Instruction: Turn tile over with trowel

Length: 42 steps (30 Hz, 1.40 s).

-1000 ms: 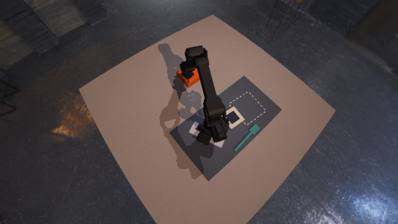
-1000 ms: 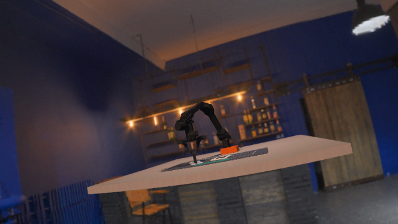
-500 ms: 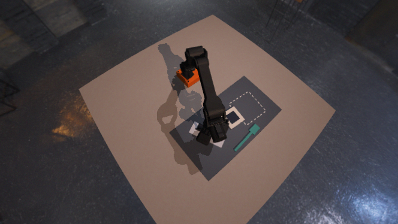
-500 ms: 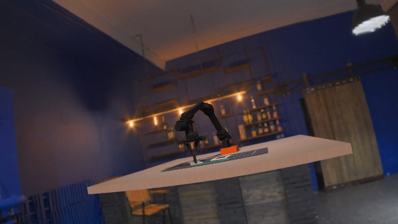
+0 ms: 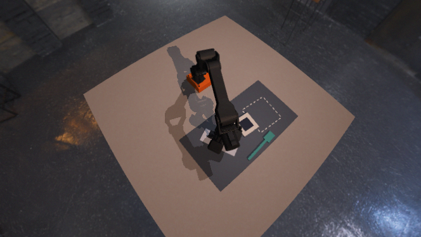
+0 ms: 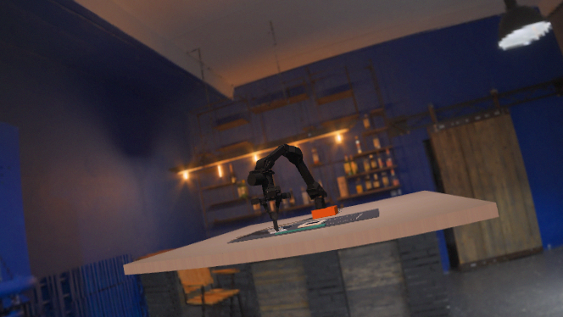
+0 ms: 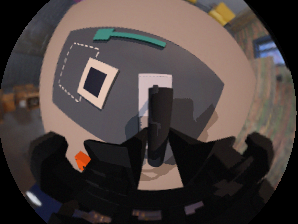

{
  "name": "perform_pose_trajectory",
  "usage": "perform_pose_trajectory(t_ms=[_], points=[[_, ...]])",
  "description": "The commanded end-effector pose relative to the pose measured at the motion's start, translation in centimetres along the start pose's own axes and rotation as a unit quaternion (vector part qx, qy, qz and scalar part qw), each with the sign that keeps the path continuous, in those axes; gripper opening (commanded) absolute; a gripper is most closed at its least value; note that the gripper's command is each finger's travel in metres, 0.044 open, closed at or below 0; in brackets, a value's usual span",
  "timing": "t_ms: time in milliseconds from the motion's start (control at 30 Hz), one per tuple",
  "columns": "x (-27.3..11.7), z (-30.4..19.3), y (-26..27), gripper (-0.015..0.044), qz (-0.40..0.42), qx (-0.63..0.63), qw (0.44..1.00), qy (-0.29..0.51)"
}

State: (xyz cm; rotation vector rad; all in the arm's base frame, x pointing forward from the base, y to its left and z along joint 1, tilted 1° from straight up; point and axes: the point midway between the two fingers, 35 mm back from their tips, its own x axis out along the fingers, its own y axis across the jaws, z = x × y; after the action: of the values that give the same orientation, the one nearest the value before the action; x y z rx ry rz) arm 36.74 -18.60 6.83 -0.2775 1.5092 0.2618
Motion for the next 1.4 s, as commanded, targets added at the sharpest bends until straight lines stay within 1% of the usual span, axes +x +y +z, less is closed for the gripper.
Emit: perform_pose_trajectory(t_ms=[0,233,500,767,1033,1100,1233,1367], points=[[0.31,-0.09,0.14,0.0130,0.004,-0.035,0.999,0.003],[0.31,-0.09,0.14,0.0130,0.004,-0.139,0.990,0.003],[0.31,-0.09,0.14,0.0130,0.004,-0.256,0.967,0.002],[0.31,-0.09,0.14,0.0130,0.005,-0.370,0.929,0.002],[0.31,-0.09,0.14,0.0130,0.005,-0.478,0.878,0.001],[0.31,-0.09,0.14,0.0130,0.005,-0.495,0.869,0.001],[0.31,-0.09,0.14,0.0130,0.005,-0.497,0.868,0.001],[0.31,-0.09,0.14,0.0235,0.005,-0.497,0.868,0.001]])
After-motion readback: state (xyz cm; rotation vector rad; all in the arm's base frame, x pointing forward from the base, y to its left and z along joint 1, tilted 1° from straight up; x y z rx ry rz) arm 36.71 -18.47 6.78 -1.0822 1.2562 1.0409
